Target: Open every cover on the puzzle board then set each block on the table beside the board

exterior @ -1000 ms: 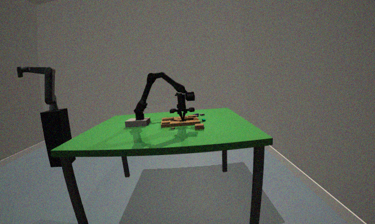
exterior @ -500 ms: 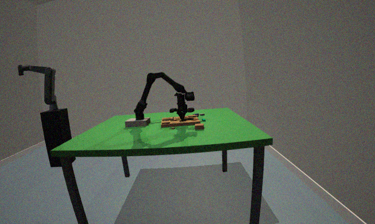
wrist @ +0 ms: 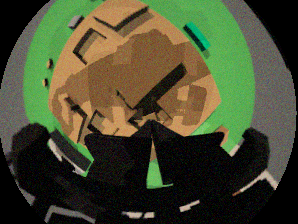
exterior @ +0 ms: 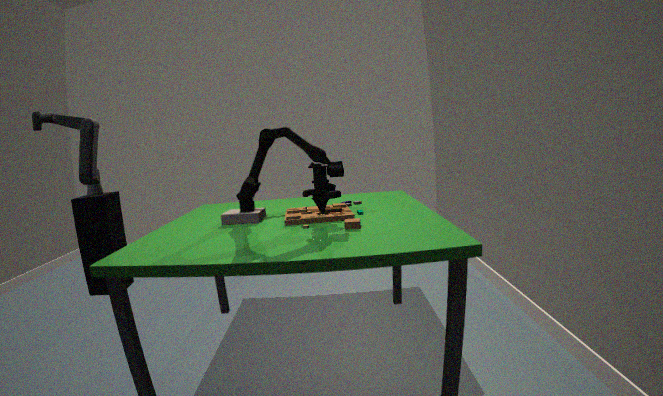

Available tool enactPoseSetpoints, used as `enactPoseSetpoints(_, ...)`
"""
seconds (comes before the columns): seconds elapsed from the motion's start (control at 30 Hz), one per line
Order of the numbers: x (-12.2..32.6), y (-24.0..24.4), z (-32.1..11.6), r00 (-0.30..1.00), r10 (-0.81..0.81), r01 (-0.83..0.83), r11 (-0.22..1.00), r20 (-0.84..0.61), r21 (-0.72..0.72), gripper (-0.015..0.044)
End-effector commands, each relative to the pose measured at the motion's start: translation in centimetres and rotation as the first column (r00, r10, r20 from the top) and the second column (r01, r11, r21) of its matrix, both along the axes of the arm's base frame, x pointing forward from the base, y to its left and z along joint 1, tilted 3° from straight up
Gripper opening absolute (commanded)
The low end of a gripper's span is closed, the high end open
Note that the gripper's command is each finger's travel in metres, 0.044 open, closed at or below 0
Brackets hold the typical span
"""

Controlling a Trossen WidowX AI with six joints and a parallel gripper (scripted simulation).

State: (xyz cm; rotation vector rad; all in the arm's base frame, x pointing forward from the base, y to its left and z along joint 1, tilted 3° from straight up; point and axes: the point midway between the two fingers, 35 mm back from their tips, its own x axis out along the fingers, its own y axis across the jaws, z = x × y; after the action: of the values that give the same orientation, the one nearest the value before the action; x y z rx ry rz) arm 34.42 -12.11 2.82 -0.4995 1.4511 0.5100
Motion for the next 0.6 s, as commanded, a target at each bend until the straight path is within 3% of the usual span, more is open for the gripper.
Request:
enactPoseSetpoints(0.0, 0.0, 0.0, 0.1, 1.000, -0.001, 0.001, 1.000, 0.000, 0.000, 0.0053)
enactPoseSetpoints(0.13, 0.0, 0.0, 0.6, 0.993, -0.114, 0.114, 0.993, -0.003, 0.006, 0.0144)
enactPoseSetpoints(0.57, 0.0, -0.1, 2.5, 0.877, -0.480, 0.480, 0.877, -0.017, 0.024, 0.0144)
